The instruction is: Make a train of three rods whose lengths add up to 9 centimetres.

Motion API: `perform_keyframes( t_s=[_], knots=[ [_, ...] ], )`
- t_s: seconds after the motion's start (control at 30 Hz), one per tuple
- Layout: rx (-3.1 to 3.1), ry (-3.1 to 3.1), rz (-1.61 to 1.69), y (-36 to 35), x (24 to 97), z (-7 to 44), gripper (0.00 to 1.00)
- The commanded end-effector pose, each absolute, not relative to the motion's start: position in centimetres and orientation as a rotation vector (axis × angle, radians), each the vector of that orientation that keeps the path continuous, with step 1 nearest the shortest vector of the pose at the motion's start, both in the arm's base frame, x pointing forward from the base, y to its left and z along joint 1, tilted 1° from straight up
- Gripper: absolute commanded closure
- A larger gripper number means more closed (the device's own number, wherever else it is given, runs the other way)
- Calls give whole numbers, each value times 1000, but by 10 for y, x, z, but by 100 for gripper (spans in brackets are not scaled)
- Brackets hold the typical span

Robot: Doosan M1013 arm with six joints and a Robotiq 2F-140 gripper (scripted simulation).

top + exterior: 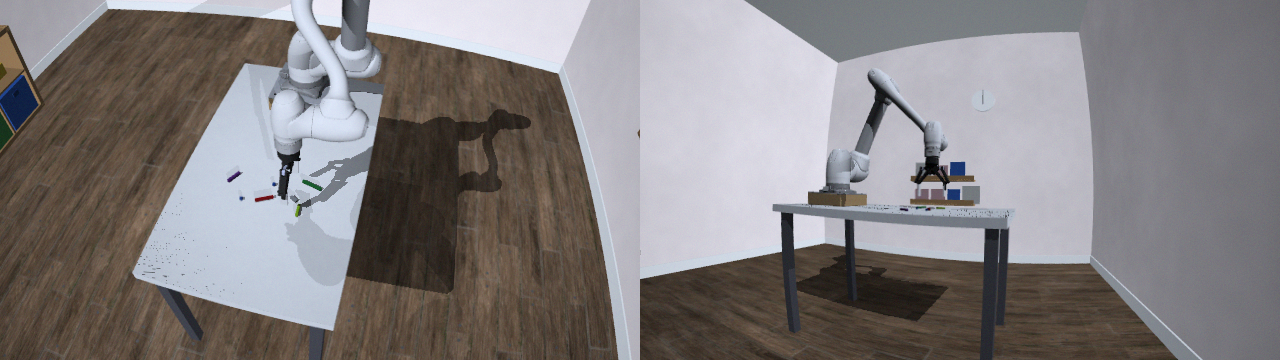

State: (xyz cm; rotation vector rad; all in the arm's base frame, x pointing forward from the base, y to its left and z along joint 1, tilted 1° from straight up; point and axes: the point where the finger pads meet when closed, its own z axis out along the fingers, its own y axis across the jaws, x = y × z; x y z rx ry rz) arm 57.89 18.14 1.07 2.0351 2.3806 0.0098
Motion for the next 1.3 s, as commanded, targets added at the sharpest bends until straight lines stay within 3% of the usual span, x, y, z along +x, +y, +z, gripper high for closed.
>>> perform_keyframes(
  t_s=[0.0,0.5,1.13,1.17,1.27],
  knots=[
    [2035,2381,10,181,579,11,0],
    [2034,2382,10,180,580,11,0],
    [1866,2515,9,12,648,34,0],
    [1866,2515,9,12,648,34,85],
    [1866,2515,9,12,648,34,85]
  ],
)
